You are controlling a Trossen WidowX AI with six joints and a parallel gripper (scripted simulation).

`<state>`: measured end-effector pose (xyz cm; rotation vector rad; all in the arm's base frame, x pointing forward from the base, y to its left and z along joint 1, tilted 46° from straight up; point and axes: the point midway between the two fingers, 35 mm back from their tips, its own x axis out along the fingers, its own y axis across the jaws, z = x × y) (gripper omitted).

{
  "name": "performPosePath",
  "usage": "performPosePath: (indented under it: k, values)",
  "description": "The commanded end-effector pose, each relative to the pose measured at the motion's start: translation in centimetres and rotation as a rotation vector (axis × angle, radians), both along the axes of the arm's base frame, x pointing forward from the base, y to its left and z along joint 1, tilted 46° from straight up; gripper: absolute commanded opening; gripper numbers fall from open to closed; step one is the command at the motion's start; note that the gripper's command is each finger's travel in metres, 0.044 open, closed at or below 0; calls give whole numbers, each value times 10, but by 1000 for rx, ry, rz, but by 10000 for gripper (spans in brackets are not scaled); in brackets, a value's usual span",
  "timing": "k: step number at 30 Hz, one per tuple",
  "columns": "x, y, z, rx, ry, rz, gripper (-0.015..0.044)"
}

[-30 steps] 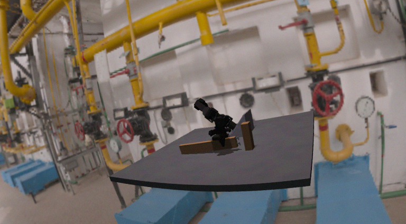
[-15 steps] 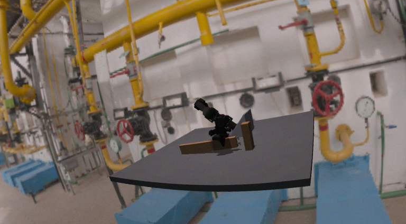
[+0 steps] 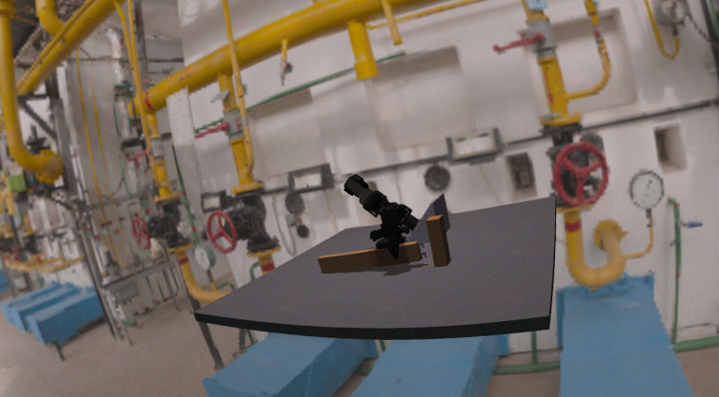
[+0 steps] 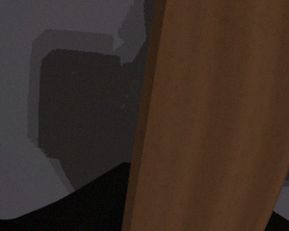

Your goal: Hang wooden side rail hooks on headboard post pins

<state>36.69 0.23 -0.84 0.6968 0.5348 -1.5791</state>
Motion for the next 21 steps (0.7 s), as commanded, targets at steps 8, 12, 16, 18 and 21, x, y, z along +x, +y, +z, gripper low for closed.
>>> performPosePath:
  k: [8, 12, 16, 18, 21]
  values:
    - [1, 6, 0, 4, -10, 10, 0]
    - [1, 6, 0, 4, -10, 10, 0]
    - [0, 6, -1, 4, -10, 10, 0]
    - [0, 6, -1, 4, -10, 10, 0]
    - [0, 6, -2, 4, -10, 10, 0]
